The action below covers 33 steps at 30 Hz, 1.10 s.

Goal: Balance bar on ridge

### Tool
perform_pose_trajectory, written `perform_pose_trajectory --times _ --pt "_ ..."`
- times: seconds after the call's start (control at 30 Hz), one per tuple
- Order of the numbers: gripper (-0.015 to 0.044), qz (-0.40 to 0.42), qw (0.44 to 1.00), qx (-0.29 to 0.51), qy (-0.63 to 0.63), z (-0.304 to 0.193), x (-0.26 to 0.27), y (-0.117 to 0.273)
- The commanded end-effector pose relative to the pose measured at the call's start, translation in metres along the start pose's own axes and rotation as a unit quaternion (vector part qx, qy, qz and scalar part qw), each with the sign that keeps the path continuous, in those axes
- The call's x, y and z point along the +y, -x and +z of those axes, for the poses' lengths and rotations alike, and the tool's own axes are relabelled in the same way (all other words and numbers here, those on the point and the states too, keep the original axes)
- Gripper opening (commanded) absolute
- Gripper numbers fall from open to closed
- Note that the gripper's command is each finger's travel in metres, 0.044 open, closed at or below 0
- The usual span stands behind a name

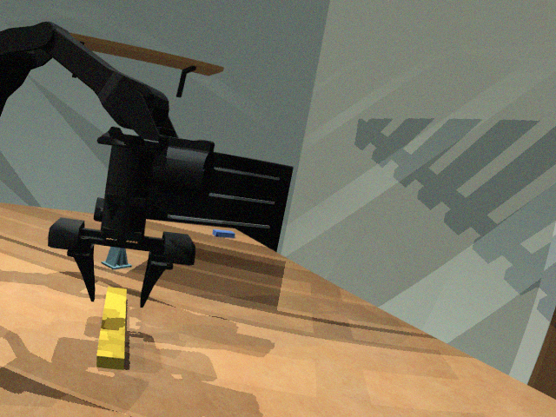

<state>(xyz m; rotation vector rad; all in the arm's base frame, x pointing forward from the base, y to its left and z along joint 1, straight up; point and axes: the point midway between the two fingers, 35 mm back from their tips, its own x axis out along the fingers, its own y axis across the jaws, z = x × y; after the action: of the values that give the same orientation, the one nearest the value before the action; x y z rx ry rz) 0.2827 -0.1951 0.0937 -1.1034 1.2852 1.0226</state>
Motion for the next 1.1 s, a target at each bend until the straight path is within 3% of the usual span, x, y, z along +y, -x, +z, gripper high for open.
perform_pose_trajectory --times 0.0,1.07 --pt "0.0315 0.007 1.0 -0.005 0.002 0.002 0.003 -0.018" --pt "0.0315 0.007 1.0 -0.005 0.002 0.002 0.004 -0.043"
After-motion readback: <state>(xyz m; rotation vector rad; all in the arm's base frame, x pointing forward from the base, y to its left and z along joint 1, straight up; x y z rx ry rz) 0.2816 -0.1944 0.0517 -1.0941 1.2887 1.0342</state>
